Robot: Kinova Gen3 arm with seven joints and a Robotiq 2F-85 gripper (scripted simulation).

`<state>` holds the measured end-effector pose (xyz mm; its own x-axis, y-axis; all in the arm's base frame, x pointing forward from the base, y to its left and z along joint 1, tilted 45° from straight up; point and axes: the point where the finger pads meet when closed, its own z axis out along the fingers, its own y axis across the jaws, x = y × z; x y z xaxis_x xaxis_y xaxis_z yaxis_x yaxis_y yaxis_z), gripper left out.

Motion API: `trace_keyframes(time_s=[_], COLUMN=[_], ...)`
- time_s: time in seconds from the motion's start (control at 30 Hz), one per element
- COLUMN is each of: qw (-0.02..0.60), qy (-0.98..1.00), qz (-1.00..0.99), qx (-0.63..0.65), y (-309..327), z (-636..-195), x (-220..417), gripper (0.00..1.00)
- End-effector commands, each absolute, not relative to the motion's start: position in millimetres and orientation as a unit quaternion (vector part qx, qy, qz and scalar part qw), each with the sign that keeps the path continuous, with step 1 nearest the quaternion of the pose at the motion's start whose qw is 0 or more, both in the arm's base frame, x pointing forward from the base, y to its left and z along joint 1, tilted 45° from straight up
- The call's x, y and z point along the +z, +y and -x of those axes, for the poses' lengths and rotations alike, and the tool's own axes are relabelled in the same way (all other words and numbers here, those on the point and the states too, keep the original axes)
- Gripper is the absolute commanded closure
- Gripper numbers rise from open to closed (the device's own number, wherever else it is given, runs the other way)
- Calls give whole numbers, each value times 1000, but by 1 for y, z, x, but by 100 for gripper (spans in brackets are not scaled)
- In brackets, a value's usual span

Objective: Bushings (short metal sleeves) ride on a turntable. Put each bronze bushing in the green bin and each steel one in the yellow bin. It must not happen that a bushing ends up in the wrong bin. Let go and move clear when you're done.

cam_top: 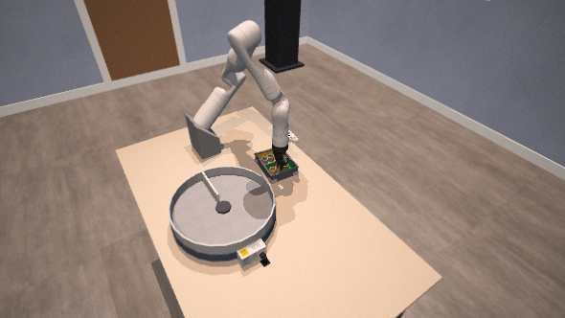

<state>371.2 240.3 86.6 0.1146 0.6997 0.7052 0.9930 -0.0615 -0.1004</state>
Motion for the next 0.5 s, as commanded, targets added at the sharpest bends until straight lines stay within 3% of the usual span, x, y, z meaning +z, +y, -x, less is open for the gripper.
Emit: trace_keyframes(time_s=[0.0, 0.47], qw=[297, 297], qy=[-617, -617], qz=[685, 685], qx=[-247, -247], y=[238, 236], z=[-372, -372], x=[88, 90], gripper=[84, 84])
